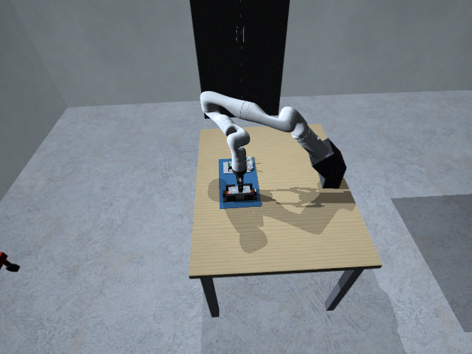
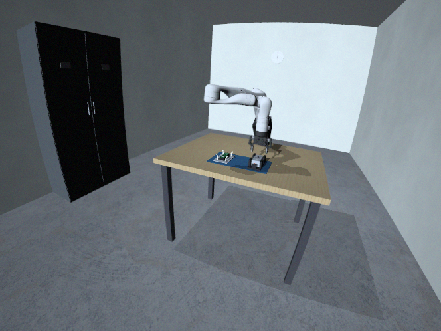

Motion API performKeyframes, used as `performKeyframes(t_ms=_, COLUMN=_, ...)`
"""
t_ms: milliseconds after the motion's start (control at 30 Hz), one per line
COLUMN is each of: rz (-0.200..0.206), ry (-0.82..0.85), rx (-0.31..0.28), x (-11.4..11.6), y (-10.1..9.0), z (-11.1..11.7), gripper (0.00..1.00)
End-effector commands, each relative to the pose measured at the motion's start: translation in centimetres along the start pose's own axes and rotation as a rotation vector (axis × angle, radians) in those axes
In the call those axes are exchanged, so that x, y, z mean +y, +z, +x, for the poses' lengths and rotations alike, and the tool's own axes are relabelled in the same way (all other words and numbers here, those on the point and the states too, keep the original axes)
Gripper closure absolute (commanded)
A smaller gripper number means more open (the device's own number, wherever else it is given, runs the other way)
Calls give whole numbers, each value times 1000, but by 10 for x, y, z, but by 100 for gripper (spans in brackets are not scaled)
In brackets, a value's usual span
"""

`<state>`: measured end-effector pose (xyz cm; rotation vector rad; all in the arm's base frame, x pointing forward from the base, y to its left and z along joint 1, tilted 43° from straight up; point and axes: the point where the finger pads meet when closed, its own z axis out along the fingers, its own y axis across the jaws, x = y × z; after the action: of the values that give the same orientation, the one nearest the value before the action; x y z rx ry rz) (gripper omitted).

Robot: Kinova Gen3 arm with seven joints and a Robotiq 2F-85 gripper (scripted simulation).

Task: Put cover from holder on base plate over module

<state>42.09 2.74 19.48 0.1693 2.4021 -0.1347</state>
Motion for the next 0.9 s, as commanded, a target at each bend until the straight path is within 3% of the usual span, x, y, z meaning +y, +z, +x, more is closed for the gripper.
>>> performKeyframes(t_ms=0, rz=0, ry=0, rx=-1, x=0, y=0, z=0, gripper=0)
performKeyframes(t_ms=167, rz=0, ry=0, rx=-1, x=0, y=0, z=0, gripper=0)
performKeyframes(t_ms=500, rz=7, ry=2, rx=-8, x=-2, y=50, z=-3, gripper=0)
performKeyframes(t_ms=867, rz=8, ry=2, rx=-10, x=-3, y=55, z=-4, gripper=0)
